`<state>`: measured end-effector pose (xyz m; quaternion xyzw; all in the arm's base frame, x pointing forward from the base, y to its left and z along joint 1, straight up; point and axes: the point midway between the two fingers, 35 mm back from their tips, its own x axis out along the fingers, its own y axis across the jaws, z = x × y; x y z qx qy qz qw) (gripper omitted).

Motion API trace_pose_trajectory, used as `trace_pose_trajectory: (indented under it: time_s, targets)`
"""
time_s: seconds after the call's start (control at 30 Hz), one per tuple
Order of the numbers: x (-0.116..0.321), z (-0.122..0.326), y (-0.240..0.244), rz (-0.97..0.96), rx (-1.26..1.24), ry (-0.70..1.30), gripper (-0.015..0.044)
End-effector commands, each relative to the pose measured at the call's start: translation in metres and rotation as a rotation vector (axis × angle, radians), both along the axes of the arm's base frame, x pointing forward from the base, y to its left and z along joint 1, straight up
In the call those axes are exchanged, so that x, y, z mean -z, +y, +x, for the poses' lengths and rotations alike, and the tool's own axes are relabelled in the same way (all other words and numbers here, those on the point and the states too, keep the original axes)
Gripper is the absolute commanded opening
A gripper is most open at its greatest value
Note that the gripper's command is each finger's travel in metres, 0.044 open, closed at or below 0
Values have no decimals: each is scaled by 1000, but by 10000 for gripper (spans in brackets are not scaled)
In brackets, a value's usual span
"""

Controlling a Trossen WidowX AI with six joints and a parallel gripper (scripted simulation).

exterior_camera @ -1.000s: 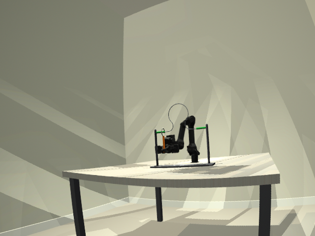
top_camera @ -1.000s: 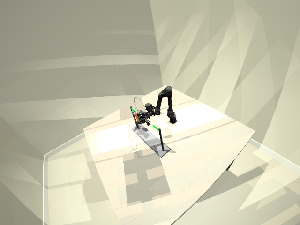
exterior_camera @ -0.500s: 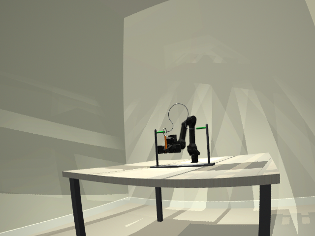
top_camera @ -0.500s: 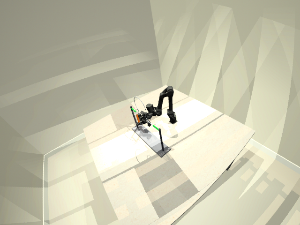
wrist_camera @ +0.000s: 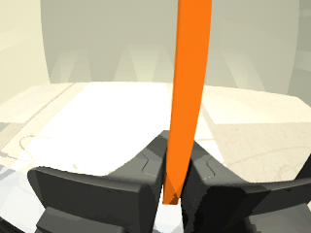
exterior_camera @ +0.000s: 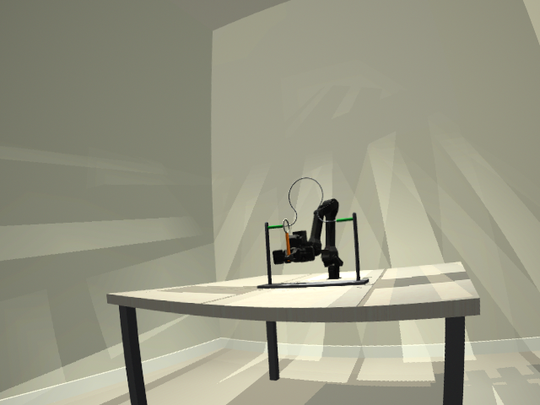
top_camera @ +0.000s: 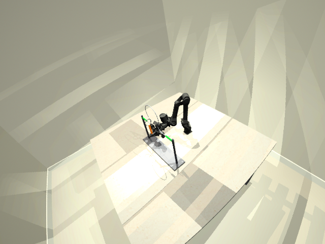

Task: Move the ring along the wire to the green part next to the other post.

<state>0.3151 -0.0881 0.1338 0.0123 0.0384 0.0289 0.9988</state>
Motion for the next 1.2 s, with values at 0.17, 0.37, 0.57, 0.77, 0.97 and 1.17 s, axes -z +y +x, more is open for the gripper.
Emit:
trace_pose_trajectory:
  time_s: [0.17, 0.37, 0.57, 0.77, 0.97, 1.17]
  targets:
    - [-1, -1, 16, 63, 1, 0, -150]
    - [-3, -2, 33, 146, 0, 4, -150]
    - [-7, -3, 51, 245, -2, 9, -150]
    - [-15, -4, 72, 371, -3, 16, -150]
    - [-26, -5, 94, 511, -4, 23, -150]
    - [-35, -11, 106, 597, -19, 67, -150]
